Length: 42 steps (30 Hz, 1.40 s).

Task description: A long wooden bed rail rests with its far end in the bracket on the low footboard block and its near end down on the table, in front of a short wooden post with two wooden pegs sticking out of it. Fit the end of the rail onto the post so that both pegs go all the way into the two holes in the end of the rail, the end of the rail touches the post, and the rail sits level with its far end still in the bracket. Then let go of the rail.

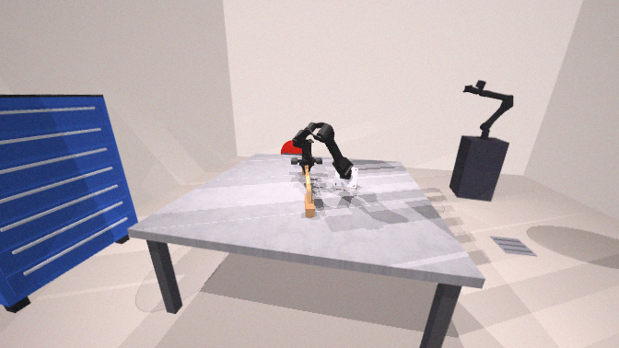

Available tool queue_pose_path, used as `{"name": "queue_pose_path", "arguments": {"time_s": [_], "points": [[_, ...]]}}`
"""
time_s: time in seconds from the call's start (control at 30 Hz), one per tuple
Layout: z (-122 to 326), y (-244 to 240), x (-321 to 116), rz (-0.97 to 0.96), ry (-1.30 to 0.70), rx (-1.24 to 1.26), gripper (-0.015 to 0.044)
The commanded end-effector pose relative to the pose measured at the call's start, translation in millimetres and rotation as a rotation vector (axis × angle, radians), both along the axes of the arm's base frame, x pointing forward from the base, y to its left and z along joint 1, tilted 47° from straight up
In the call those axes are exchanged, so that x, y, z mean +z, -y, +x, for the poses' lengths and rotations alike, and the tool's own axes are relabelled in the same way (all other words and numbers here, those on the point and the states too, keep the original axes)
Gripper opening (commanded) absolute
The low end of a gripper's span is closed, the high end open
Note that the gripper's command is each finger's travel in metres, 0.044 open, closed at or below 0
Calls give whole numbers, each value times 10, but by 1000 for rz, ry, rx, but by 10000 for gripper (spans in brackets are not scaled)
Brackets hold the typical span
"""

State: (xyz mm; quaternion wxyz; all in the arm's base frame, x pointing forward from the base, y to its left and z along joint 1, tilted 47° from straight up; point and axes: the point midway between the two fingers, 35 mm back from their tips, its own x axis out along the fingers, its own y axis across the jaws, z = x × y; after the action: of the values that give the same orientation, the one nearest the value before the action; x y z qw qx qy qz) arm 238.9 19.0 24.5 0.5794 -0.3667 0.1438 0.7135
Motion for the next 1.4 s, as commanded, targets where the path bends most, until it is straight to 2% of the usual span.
{"name": "queue_pose_path", "arguments": {"time_s": [0.0, 1.37], "points": [[30, 8, 18, 0, 11, -9, 0], [2, 0, -15, 0, 11, -9, 0]]}}
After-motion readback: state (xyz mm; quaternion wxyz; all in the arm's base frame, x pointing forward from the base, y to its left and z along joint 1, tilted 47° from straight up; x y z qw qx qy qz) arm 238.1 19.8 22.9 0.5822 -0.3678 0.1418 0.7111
